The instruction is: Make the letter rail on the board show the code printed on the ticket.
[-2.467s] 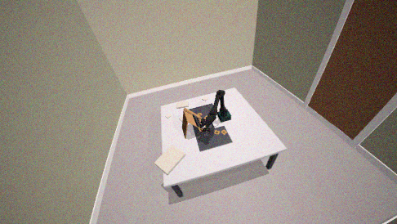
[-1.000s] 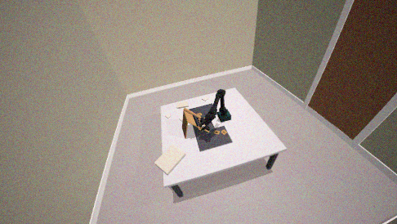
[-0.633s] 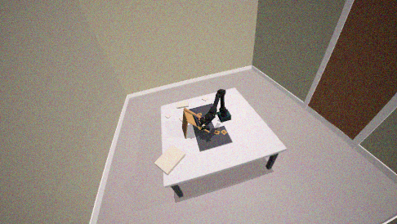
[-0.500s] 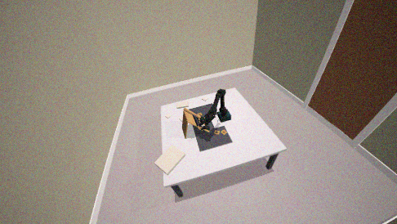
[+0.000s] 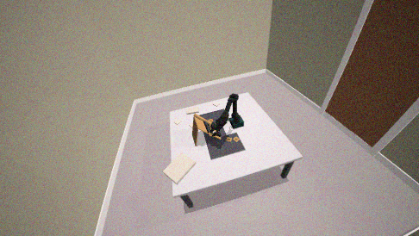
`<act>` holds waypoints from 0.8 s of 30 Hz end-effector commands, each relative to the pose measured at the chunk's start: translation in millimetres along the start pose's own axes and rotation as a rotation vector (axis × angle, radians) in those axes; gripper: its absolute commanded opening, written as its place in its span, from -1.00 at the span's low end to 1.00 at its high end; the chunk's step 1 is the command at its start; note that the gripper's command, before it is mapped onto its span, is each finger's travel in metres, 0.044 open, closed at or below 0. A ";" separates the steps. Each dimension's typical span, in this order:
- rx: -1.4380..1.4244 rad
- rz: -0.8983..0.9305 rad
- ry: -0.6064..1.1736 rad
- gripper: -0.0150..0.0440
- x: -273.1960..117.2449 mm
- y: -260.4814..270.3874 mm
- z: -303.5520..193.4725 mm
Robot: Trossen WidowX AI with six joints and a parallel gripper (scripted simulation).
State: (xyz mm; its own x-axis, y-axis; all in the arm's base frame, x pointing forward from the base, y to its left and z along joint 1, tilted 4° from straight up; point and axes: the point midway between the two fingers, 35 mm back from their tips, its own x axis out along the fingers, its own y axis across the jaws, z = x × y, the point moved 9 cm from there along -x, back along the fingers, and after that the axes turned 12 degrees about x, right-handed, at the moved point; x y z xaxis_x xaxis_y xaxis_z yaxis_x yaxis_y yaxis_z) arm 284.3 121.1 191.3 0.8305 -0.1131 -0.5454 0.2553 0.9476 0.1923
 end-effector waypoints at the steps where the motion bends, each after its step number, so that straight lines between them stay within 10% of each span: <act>1: -0.002 0.003 0.001 -0.49 -0.6 -2.1 0.1; 24: -0.003 0.003 0.000 -0.49 -0.3 -13.3 2.4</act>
State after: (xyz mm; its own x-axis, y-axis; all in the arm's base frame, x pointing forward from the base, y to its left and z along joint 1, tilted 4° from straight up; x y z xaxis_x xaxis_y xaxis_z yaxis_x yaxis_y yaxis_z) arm 282.8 109.1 190.8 0.8304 -0.1138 -0.5455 0.2553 0.9478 0.1910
